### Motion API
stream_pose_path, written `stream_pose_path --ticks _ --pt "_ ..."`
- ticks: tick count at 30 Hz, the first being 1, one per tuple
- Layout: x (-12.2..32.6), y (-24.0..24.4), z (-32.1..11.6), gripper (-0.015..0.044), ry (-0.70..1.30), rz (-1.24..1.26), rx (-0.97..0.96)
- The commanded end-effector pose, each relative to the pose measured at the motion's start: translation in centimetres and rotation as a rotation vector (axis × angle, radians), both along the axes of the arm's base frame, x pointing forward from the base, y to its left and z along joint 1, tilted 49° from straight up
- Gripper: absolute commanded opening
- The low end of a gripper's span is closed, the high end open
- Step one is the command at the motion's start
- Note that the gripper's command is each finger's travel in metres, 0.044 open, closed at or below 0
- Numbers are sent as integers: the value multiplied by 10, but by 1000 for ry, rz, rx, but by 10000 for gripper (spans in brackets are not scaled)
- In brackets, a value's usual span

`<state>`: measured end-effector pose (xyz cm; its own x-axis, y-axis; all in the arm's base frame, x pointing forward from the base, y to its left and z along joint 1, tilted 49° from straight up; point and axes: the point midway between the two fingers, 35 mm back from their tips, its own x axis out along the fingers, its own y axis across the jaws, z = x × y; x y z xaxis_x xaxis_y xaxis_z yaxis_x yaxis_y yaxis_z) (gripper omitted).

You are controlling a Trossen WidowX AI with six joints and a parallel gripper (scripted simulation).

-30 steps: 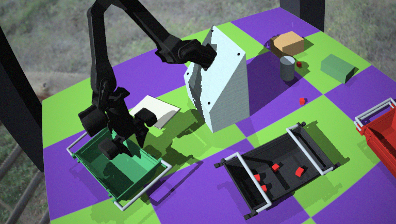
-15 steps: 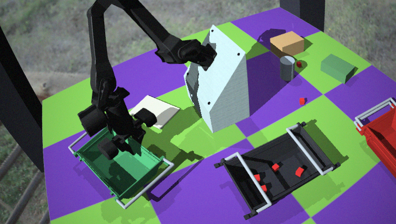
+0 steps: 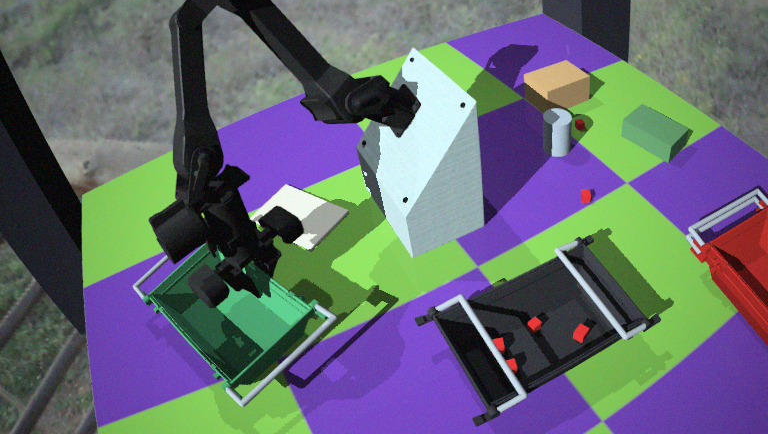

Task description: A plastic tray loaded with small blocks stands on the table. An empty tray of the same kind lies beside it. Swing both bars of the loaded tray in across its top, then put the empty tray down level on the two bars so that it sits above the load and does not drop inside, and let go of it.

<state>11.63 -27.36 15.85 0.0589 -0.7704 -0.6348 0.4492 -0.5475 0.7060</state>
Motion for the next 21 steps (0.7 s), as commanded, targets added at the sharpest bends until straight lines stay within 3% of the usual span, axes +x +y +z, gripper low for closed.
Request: stream_pose_path --ticks 1,10,21 --pt "1 13 10 0 1 2 7" --pt "-5 53 43 0 0 3 6" --pt "-4 59 48 0 -1 2 10"
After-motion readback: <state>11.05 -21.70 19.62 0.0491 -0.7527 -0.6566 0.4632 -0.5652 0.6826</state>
